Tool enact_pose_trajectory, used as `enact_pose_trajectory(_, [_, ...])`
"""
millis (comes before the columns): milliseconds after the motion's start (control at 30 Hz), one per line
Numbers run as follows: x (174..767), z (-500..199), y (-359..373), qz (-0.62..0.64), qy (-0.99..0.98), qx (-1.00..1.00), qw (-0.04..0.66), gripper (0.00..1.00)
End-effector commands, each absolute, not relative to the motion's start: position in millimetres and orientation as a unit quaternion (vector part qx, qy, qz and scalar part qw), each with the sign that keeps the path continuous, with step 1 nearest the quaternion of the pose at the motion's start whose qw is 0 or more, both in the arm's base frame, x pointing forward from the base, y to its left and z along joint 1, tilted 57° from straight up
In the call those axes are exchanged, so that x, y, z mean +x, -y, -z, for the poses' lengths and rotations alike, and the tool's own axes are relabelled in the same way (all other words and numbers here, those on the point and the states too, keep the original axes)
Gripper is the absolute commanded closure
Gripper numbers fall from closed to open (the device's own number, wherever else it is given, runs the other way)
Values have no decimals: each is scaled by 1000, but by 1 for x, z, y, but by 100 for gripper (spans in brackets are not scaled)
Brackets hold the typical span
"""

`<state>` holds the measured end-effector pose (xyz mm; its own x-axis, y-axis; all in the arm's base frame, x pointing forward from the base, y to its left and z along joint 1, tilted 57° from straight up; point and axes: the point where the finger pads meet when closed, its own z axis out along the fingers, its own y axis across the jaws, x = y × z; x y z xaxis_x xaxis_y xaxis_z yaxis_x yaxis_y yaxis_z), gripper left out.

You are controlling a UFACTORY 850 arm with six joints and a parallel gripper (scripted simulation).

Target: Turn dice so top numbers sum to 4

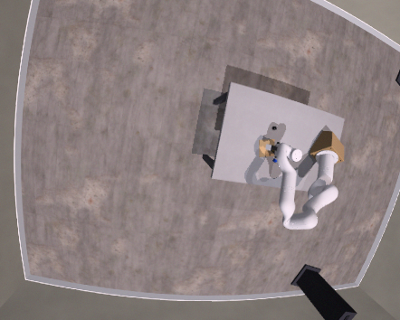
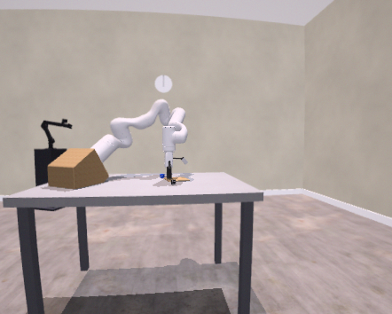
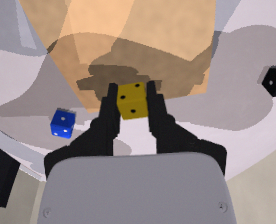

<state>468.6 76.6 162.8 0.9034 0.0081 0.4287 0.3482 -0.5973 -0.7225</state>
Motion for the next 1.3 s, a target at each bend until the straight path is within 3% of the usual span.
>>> enact_pose_trajectory(0, [469, -163, -77, 195, 102, -872, 437, 79])
enact_pose_trajectory(1267, [470, -161, -79, 195, 102, -872, 437, 79])
